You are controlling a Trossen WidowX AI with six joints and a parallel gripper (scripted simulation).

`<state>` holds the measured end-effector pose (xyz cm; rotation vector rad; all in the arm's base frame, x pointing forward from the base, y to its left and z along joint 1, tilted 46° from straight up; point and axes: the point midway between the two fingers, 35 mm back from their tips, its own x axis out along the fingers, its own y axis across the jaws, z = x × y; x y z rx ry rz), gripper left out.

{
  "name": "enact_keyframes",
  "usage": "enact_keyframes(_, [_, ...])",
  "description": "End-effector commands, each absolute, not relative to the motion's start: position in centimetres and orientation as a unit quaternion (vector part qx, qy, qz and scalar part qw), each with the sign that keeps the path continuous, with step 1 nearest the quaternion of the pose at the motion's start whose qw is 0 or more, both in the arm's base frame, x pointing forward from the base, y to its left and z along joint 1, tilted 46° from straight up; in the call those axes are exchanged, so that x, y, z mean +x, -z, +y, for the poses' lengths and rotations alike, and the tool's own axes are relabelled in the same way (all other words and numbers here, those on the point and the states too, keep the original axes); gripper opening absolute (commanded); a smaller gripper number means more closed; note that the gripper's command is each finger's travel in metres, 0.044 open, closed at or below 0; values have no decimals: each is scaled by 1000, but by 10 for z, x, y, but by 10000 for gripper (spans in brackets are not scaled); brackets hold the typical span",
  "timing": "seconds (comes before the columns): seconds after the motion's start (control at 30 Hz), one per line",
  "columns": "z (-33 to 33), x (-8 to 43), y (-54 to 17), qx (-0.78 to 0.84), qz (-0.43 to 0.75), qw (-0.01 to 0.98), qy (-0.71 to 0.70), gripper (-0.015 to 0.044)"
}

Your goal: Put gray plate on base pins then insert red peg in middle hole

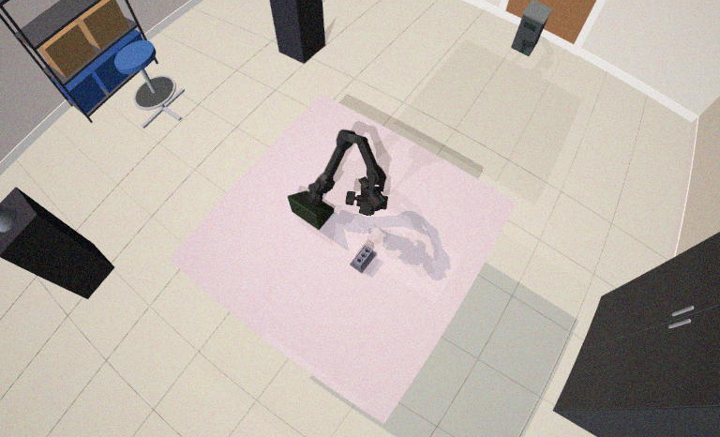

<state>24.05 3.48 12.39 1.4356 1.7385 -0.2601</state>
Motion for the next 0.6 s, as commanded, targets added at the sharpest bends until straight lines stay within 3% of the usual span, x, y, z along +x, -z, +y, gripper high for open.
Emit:
enact_keyframes(0.0, [28, 250, -120, 573, 694, 424, 104, 0])
enact_keyframes(0.57, [-2, 285, -101, 572, 692, 427, 104, 0])
